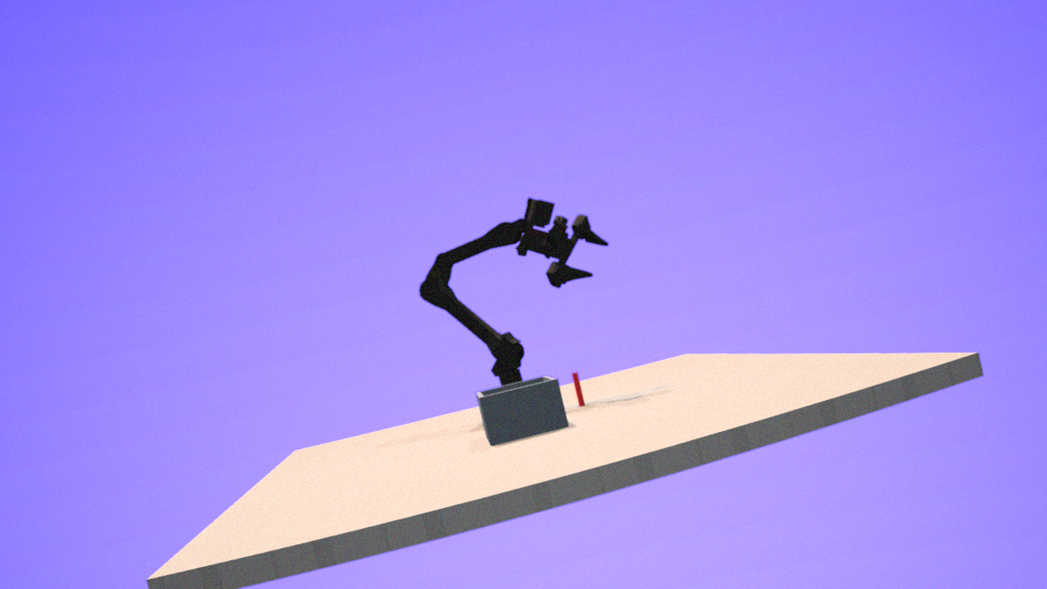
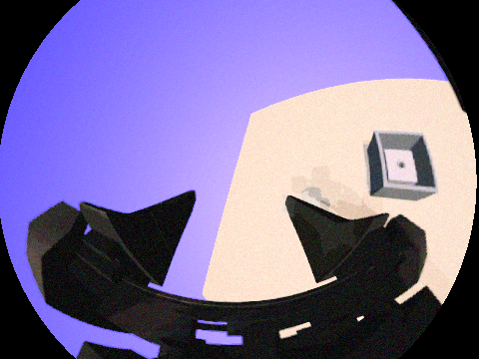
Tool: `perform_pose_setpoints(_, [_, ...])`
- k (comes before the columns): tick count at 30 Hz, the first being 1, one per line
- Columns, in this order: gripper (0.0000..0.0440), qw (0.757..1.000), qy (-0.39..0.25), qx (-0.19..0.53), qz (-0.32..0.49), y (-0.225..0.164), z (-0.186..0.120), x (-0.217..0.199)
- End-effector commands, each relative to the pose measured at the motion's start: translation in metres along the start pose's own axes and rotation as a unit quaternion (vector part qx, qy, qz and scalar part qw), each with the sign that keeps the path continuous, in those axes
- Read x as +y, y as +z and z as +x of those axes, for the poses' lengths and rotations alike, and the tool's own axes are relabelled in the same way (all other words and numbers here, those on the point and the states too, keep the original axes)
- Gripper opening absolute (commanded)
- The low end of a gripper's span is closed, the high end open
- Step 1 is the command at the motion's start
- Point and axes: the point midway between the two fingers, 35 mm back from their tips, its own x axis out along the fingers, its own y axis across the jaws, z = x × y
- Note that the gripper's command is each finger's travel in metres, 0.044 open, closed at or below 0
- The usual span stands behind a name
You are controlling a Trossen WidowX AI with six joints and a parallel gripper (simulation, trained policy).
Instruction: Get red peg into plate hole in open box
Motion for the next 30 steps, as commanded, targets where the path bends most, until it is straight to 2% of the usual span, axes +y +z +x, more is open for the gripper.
perform_pose_setpoints(1, [0.0435, 0.997, -0.074, 0.018, 0.021, 0.001, 0.019, -0.035])
perform_pose_setpoints(7, [0.0439, 0.983, -0.168, 0.040, 0.063, 0.002, 0.032, -0.081])
perform_pose_setpoints(13, [0.0440, 0.958, -0.257, 0.064, 0.109, -0.004, 0.036, -0.123])
perform_pose_setpoints(23, [0.0440, 0.895, -0.392, 0.109, 0.182, -0.029, 0.035, -0.182])
perform_pose_setpoints(30, [0.0440, 0.847, -0.462, 0.125, 0.230, -0.050, 0.036, -0.212])
